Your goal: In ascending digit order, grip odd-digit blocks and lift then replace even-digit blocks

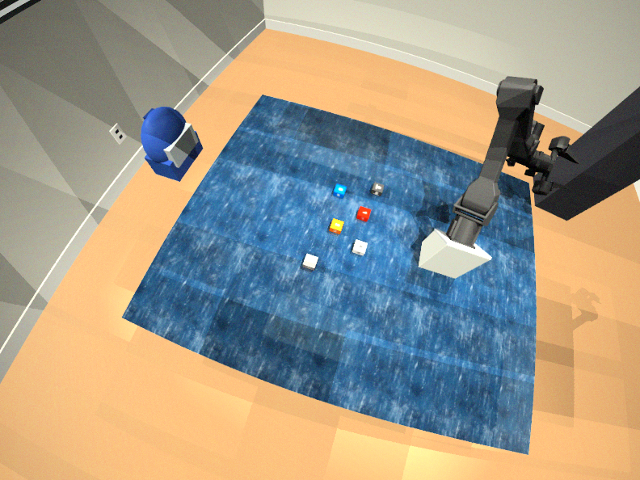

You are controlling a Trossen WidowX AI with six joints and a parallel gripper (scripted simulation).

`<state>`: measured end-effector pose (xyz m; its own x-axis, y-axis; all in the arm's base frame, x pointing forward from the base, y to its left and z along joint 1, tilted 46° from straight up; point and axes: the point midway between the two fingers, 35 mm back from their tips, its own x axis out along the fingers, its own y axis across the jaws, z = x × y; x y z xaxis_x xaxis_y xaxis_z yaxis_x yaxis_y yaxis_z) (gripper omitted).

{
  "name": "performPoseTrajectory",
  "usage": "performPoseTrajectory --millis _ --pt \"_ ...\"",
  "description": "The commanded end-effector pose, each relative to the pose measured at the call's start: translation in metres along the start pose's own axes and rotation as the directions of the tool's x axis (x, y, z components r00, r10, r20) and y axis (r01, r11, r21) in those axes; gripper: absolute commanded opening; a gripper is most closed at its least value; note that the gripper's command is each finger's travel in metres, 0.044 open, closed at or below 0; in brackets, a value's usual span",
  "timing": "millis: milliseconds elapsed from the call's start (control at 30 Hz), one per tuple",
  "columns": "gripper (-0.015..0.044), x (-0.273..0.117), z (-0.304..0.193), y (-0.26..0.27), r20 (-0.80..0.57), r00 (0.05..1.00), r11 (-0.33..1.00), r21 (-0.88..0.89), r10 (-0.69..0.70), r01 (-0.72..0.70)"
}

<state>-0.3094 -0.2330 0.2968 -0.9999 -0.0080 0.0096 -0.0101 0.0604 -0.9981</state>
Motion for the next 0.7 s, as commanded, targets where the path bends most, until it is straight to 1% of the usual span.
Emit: performPoseTrajectory --millis 0,100,200,300,400,467,600,667 --pt "0.04 -0.052 0.054 -0.011 0.223 0.975 0.997 0.071 0.005 -0.021" --pt "0.04 -0.096 0.087 -0.015 0.378 0.926 0.992 0.109 0.014 -0.06" --pt "0.04 -0.145 0.112 -0.018 0.523 0.852 0.985 0.133 0.025 -0.111" --pt "0.04 -0.197 0.13 -0.021 0.654 0.755 0.975 0.141 0.038 -0.172" --pt "0.04 -0.252 0.139 -0.024 0.768 0.638 0.962 0.132 0.053 -0.239" --pt "0.04 -0.287 0.14 -0.025 0.83 0.554 0.952 0.116 0.063 -0.283" --pt "0.04 -0.336 0.14 -0.026 0.9 0.427 0.937 0.071 0.087 -0.342" --pt "0.04 -0.37 0.138 -0.025 0.935 0.337 0.926 0.027 0.11 -0.377"
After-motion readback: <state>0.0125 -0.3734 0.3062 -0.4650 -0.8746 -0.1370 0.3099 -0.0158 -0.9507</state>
